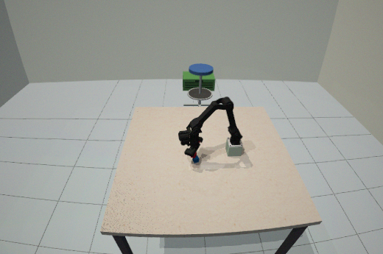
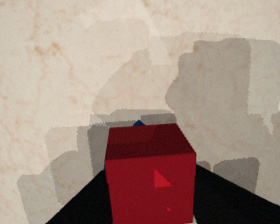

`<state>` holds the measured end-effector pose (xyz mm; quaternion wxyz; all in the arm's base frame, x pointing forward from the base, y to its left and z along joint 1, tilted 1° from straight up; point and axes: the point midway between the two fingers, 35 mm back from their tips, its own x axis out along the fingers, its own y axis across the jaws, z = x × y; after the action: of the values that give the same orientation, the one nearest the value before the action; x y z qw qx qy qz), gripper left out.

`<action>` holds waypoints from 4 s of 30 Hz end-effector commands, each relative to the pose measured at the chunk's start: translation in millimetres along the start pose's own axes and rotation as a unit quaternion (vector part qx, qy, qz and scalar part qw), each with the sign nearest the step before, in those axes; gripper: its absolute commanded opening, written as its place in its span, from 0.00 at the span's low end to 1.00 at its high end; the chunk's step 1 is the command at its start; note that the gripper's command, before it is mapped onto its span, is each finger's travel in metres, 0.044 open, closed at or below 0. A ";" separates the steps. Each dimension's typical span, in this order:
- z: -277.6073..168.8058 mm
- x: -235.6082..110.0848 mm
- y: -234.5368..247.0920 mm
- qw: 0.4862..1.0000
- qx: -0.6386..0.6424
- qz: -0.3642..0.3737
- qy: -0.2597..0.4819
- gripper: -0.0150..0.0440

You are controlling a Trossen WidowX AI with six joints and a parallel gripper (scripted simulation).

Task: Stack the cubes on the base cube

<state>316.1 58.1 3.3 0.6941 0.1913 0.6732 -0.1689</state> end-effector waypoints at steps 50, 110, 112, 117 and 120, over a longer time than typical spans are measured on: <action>-0.1 -20.7 0.0 1.000 0.000 -0.001 0.001 0.60; 53.3 -54.8 -209.8 0.864 -0.503 -0.010 0.003 0.70; 53.7 -32.7 -210.3 0.864 -0.503 -0.010 0.003 0.70; 51.8 -7.5 -210.7 0.864 -0.503 -0.010 0.004 0.70; 51.8 -6.6 -210.8 0.864 -0.503 -0.010 0.004 0.70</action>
<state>255.3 -150.1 8.0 0.6898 -0.1854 0.6746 0.1865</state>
